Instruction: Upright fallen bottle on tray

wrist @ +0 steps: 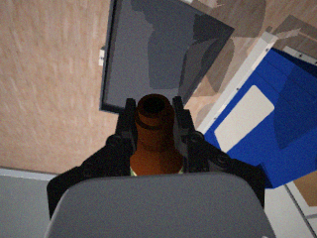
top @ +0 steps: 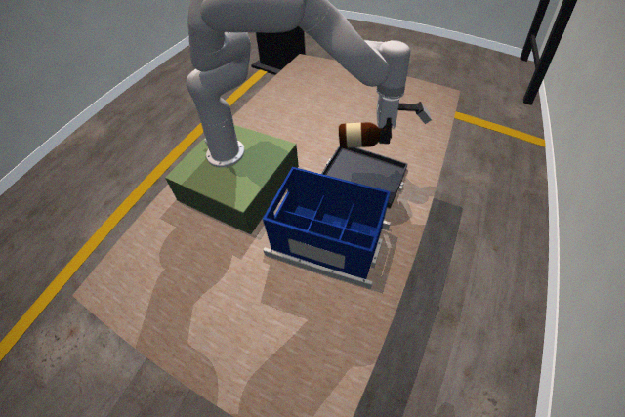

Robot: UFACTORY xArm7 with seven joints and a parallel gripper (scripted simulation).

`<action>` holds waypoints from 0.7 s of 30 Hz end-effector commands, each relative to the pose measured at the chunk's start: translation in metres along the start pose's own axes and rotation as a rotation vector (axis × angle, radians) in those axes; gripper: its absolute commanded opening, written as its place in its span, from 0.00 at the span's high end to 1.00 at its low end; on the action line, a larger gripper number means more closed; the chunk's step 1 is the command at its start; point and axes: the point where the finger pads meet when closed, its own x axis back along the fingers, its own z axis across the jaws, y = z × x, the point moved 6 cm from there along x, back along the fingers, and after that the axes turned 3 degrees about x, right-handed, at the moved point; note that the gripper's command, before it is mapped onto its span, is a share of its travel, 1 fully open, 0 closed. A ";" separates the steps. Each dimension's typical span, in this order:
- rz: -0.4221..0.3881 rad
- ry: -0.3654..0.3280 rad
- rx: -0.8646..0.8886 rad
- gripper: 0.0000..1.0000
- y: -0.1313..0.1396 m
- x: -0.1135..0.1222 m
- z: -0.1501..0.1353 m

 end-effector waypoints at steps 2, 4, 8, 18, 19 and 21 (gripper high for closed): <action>0.005 0.001 0.000 1.00 -0.001 0.007 0.000; 0.005 0.001 0.000 1.00 -0.001 0.008 0.000; 0.005 0.001 0.000 1.00 -0.001 0.010 0.000; 0.005 0.001 0.000 1.00 -0.001 0.014 0.000; 0.005 0.001 0.000 1.00 -0.001 0.014 0.000; 0.005 0.001 0.000 1.00 -0.001 0.014 0.000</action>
